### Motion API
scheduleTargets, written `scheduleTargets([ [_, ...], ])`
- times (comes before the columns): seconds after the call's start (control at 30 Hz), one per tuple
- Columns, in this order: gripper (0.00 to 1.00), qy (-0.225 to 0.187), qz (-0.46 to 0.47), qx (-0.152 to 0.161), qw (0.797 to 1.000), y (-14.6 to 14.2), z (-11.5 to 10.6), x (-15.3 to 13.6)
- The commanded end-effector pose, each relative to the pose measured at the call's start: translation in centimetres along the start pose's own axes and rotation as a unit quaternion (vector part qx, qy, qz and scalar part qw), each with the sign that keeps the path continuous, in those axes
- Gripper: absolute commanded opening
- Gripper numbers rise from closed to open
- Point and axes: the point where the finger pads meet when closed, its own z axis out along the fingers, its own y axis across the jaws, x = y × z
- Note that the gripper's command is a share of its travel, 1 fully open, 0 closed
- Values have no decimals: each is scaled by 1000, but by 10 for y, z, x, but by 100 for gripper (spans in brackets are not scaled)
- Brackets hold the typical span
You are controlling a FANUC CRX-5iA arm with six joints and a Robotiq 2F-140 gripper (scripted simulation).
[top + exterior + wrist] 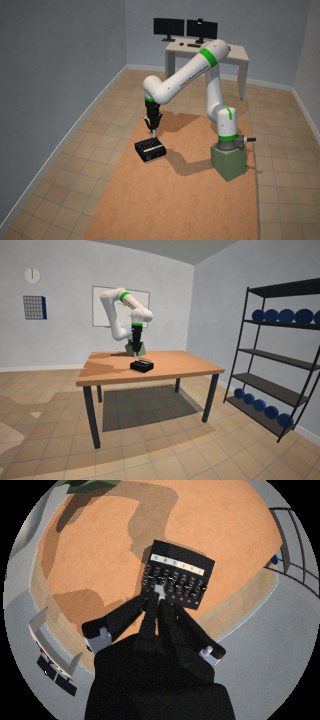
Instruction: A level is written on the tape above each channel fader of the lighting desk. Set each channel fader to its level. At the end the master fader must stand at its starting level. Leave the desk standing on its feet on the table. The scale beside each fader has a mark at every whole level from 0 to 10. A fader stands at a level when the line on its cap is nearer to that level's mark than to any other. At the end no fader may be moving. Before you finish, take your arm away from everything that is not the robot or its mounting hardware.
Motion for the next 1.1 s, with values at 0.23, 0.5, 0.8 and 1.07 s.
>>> scheduleTargets([
  [0.23, 0, 0, 0, 0, 1000, 0, 7, 0],
  [0.5, 0, 0, 0, 0, 1000, 0, 12, 0],
  [0.8, 0, 0, 0, 0, 1000, 0, 17, 0],
  [1.07, 0, 0, 0, 0, 1000, 0, 18, 1],
])
